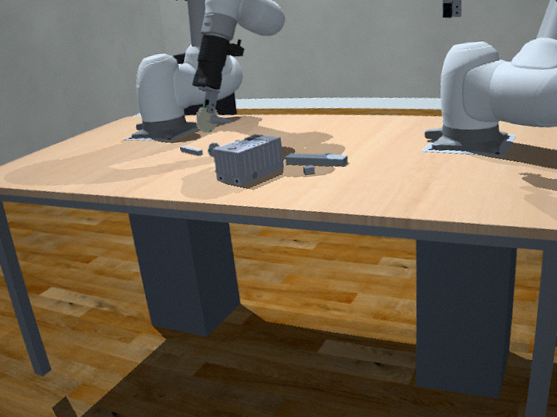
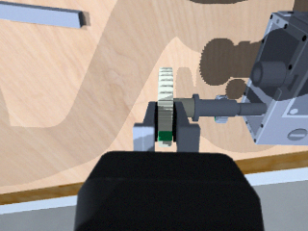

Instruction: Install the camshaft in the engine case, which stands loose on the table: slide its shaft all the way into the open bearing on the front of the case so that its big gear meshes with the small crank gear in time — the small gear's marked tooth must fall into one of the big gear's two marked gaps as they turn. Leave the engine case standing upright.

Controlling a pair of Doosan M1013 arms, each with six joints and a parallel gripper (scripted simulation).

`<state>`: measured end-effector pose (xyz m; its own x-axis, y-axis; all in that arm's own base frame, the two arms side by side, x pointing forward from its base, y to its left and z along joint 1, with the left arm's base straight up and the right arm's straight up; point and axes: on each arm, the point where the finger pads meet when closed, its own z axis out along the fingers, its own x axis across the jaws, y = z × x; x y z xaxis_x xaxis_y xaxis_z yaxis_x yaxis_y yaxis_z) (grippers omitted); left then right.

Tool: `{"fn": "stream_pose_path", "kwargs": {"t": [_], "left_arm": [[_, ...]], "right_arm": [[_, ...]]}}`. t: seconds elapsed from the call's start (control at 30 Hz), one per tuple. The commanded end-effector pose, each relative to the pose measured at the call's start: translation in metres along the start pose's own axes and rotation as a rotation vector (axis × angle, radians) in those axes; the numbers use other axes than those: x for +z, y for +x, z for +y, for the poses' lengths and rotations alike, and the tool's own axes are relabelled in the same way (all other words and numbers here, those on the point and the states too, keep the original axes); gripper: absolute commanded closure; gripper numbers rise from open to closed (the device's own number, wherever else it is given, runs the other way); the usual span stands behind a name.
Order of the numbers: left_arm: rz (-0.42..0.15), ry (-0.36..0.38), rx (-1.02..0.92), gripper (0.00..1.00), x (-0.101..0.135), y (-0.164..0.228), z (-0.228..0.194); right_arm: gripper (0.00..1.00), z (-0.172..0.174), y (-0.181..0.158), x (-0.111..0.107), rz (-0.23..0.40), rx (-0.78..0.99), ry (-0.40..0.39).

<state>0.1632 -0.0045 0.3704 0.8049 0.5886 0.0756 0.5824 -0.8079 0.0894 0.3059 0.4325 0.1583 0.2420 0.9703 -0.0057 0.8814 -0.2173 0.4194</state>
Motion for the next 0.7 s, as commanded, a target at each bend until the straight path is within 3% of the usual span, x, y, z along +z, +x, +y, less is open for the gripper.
{"fn": "stream_pose_path", "kwargs": {"t": [0.0,0.67], "left_arm": [[0.001,0.000,0.000,0.00,0.000,0.000,0.000],[0.001,0.000,0.000,0.00,0.000,0.000,0.000]], "right_arm": [[0.71,-0.002,0.000,0.003,0.005,-0.008,-0.005],[0.71,-0.020,-0.001,0.041,0.004,-0.007,-0.004]]}}
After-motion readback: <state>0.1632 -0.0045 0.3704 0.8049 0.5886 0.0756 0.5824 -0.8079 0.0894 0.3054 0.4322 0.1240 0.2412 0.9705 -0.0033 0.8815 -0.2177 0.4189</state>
